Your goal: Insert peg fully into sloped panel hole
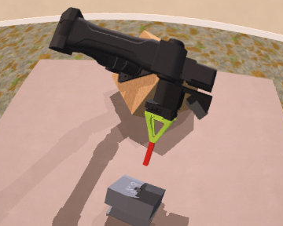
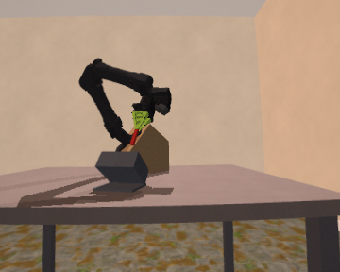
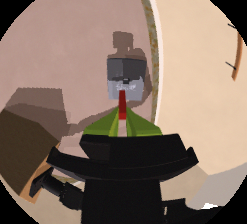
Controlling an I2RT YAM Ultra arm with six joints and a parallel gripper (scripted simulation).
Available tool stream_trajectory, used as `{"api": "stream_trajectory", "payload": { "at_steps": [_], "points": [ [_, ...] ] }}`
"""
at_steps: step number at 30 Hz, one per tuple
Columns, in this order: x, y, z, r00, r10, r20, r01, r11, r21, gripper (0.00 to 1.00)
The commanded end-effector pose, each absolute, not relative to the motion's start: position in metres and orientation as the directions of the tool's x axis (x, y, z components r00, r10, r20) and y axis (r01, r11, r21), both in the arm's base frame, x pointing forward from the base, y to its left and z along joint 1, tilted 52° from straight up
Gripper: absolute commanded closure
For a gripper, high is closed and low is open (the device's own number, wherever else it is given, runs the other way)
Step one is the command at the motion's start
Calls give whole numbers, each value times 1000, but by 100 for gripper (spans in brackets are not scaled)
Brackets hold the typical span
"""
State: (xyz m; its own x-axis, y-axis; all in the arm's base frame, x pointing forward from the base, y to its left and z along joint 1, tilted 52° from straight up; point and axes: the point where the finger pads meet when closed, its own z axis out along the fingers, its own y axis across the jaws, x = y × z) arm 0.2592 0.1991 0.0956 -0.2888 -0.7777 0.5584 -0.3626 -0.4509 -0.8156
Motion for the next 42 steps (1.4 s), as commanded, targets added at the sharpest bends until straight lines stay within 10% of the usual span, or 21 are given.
{"api": "stream_trajectory", "payload": {
  "at_steps": [1, 42],
  "points": [
    [261, 207, 103, -277, -806, 524, -325, -434, -840, 100],
    [276, 202, 102, -278, -805, 523, -324, -434, -841, 100]
  ]
}}
